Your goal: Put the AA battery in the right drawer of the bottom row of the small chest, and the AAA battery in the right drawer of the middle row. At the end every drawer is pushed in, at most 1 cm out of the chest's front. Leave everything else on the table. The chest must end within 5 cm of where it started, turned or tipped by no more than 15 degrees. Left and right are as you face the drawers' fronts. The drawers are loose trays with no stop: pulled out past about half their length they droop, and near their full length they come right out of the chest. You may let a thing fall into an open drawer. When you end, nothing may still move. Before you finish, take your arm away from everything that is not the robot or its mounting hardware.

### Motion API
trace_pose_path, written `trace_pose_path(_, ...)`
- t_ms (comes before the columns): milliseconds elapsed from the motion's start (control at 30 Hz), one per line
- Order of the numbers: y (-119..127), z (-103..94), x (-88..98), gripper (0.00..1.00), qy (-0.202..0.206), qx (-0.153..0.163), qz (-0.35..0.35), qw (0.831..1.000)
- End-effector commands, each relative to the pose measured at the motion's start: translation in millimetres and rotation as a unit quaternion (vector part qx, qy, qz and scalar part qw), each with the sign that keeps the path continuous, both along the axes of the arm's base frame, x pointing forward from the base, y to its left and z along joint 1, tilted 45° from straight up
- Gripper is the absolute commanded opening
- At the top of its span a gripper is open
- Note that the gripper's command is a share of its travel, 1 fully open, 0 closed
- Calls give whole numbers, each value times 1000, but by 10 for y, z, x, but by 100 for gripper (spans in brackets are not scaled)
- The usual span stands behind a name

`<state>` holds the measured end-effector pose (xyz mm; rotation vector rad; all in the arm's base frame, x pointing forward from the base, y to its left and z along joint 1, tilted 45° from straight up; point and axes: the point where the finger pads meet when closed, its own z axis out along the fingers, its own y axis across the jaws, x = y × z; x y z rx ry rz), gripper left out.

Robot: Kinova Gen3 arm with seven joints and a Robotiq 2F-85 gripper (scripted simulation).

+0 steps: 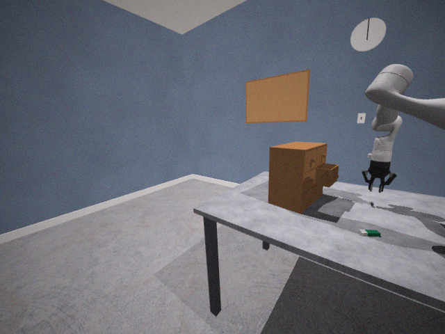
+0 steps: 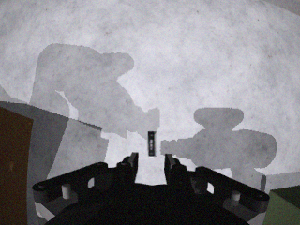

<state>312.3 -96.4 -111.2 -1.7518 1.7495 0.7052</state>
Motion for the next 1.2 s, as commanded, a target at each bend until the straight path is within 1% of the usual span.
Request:
trace_pose_path(0,5,-27,-6,33,-6,0,5,1000)
trace_pose_path(233,32,-70,5,33,-24,0,20,1000)
trace_pose_path(567,38,-78,7,33,-28,0,24,999)
trace_pose_path(600,38,-78,7,24,-28,0,24,999)
trace_pose_path(1167,38,-78,7,24,-28,0,24,999)
